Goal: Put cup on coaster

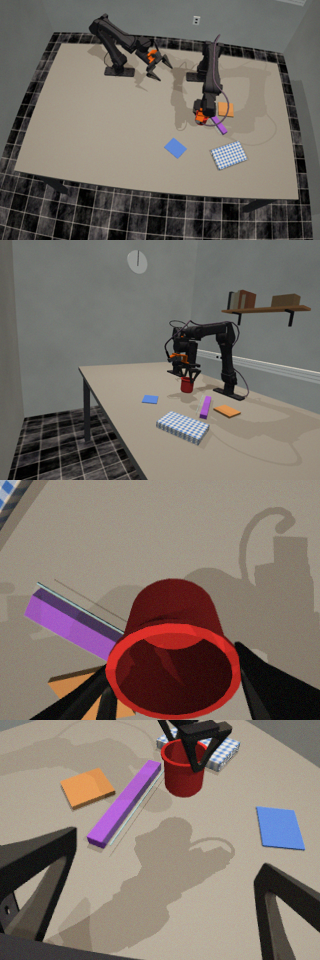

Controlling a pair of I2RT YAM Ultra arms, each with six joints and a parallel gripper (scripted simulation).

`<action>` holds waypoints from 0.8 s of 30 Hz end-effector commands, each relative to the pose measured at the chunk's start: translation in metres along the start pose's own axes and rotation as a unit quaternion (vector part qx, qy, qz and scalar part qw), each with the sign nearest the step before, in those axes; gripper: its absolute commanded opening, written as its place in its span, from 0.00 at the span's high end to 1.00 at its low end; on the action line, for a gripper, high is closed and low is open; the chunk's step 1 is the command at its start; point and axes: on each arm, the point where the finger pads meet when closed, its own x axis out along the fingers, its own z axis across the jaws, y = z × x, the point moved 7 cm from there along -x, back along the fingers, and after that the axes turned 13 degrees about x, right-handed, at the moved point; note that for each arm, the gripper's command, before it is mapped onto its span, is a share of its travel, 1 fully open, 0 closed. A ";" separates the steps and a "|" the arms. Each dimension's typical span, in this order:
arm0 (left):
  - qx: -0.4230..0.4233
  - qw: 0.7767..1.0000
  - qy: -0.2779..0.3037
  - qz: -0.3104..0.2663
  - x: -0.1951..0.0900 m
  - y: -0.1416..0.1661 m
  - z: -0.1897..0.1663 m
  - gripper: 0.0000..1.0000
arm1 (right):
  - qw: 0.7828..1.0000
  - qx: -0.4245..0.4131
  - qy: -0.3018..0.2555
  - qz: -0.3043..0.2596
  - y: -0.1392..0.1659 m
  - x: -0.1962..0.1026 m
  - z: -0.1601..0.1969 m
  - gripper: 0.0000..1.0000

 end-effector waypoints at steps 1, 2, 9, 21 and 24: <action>0.017 1.000 -0.007 0.000 -0.007 0.012 0.008 1.00 | 1.000 -0.005 -0.017 -0.018 -0.012 0.001 0.011 0.00; 0.017 1.000 -0.007 0.000 -0.007 0.012 0.008 1.00 | 1.000 -0.005 -0.017 -0.018 -0.012 0.001 0.011 0.00; 0.038 0.999 -0.010 -0.002 -0.002 0.073 0.051 1.00 | 0.998 -0.018 -0.058 -0.002 -0.027 0.039 0.056 0.00; 0.017 1.000 -0.007 0.006 0.007 0.162 0.105 1.00 | 0.994 -0.035 -0.104 0.023 -0.025 0.088 0.113 0.00; 0.003 1.000 -0.004 -0.007 0.008 0.174 0.113 1.00 | 0.993 -0.036 -0.108 0.026 -0.023 0.094 0.120 0.00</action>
